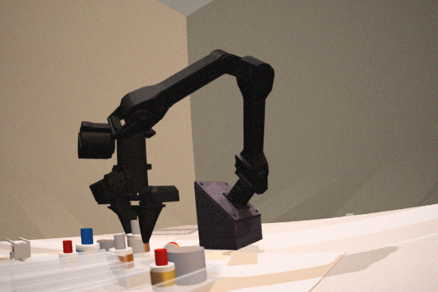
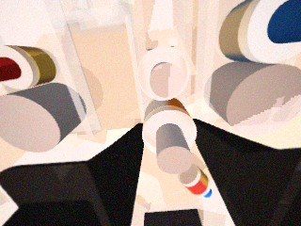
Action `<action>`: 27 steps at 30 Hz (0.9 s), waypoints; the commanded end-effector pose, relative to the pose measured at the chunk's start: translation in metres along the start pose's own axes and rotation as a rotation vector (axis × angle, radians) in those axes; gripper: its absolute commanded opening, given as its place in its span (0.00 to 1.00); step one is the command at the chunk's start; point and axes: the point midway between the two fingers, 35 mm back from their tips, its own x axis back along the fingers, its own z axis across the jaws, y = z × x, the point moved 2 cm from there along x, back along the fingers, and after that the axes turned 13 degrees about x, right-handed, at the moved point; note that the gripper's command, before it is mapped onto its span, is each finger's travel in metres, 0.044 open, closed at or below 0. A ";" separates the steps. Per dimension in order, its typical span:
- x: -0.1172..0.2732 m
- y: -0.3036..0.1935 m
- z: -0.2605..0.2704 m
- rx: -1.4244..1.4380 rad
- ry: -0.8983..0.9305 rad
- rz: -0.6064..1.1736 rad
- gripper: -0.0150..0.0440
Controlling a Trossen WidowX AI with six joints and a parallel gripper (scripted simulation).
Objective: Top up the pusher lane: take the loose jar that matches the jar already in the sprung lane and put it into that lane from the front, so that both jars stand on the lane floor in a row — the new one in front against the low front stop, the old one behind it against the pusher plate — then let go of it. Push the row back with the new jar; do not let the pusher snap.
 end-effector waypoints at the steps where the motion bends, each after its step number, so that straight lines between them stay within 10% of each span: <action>1: 0.002 0.007 0.000 0.012 -0.001 -0.020 0.25; 27: -0.002 0.008 0.000 0.012 -0.001 -0.020 0.25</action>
